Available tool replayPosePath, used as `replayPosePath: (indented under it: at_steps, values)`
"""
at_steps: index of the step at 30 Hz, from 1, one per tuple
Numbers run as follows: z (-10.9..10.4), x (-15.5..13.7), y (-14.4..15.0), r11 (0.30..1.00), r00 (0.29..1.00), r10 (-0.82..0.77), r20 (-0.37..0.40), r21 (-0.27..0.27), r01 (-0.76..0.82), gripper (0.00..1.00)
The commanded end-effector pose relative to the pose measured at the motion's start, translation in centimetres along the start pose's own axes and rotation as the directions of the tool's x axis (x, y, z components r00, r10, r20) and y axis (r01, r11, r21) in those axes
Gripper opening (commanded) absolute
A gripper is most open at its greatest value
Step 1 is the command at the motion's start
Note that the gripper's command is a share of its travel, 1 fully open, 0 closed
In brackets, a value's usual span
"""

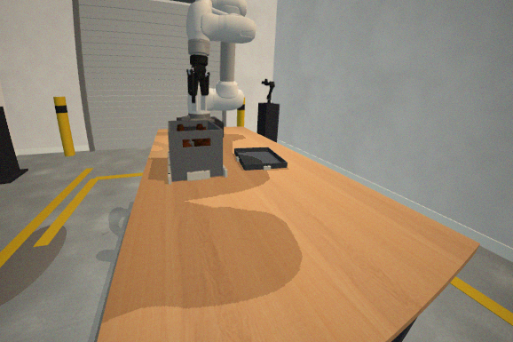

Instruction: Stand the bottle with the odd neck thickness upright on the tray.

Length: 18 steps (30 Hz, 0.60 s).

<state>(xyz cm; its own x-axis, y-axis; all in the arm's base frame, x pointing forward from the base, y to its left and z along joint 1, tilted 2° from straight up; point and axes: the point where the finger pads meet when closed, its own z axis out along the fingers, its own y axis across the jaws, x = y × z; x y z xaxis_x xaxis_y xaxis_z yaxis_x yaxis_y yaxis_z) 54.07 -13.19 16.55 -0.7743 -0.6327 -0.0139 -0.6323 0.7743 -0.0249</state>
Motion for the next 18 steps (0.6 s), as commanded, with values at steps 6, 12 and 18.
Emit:
replayPosePath:
  at_steps: [6,12,18]
  values:
    - [-0.43,-0.18,-0.01,1.0,1.0,0.003,0.0,0.003,-0.003,0.0]
    - [-0.43,-0.18,-0.01,1.0,1.0,0.003,0.0,0.003,-0.003,0.0]
    - [-0.43,-0.18,-0.01,1.0,1.0,0.003,0.0,0.003,-0.003,0.0]
